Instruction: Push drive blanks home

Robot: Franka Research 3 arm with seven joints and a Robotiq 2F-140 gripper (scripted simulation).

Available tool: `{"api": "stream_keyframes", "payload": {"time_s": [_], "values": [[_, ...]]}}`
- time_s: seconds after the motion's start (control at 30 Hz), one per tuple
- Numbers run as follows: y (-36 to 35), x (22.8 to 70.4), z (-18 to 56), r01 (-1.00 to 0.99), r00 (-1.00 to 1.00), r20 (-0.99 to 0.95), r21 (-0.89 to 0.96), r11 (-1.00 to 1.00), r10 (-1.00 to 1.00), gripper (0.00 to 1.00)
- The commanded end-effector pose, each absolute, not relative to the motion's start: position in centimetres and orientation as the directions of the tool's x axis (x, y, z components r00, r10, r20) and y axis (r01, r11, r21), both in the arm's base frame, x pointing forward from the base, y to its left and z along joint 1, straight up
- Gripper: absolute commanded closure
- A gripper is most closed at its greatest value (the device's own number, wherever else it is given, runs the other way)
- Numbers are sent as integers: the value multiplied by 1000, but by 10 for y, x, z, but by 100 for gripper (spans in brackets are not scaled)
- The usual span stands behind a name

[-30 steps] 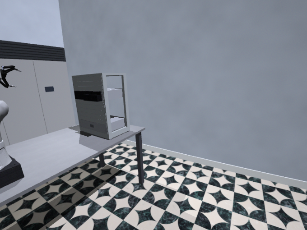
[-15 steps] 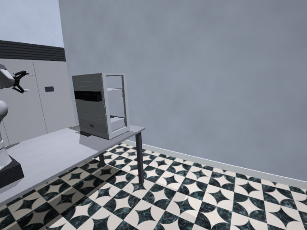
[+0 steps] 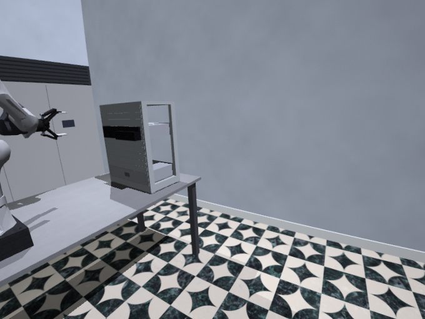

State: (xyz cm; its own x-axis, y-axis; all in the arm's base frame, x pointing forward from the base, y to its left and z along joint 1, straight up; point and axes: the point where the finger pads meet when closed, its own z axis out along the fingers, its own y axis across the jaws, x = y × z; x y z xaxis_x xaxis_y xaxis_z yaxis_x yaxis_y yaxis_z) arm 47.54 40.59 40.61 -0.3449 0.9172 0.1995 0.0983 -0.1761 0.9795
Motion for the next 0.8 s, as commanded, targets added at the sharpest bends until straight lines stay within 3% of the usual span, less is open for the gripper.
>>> {"api": "stream_keyframes", "payload": {"time_s": [0.0, 0.37, 0.77], "values": [[385, 491, 407, 64, -335, 266, 964, -260, 904, 0], [264, 534, 356, -4, -227, 157, 987, -162, 961, 0], [174, 543, 324, -18, -140, 78, 997, -82, 987, 0]]}}
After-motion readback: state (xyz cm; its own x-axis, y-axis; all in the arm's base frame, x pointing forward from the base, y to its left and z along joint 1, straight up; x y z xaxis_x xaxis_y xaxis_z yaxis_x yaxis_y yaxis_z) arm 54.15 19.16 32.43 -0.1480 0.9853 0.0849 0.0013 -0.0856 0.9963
